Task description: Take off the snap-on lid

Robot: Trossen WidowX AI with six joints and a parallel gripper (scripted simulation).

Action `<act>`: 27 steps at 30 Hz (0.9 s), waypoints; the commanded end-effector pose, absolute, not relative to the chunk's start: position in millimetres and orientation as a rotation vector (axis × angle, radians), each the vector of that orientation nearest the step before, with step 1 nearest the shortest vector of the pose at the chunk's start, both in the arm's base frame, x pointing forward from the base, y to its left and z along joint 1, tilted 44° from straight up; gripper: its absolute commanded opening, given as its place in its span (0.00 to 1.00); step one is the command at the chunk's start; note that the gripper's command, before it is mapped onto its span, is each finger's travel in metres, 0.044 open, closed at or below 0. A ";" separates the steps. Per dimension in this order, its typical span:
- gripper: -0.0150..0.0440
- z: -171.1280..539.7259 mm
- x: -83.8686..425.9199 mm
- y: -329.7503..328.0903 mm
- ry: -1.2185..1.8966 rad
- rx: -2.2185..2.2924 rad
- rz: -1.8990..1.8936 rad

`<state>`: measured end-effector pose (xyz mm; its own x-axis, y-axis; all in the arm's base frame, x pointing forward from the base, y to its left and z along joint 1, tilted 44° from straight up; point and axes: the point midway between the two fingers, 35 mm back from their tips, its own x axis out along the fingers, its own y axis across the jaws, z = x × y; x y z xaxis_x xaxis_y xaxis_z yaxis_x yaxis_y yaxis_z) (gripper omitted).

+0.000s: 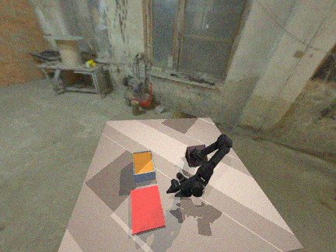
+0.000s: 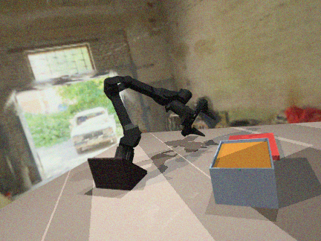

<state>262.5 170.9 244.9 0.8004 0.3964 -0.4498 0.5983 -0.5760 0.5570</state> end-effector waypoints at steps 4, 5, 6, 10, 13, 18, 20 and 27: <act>1.00 258.7 255.2 160.9 0.731 2.257 -0.344; 1.00 260.1 254.4 159.6 0.731 2.257 -0.344; 1.00 261.4 253.6 158.4 0.731 2.257 -0.344; 1.00 266.6 250.4 153.3 0.731 2.257 -0.344; 1.00 270.6 247.9 149.6 0.731 2.256 -0.344; 1.00 274.9 245.3 145.5 0.731 2.256 -0.344; 1.00 270.0 247.8 147.9 0.731 2.256 -0.344; 1.00 268.6 248.5 148.6 0.731 2.256 -0.344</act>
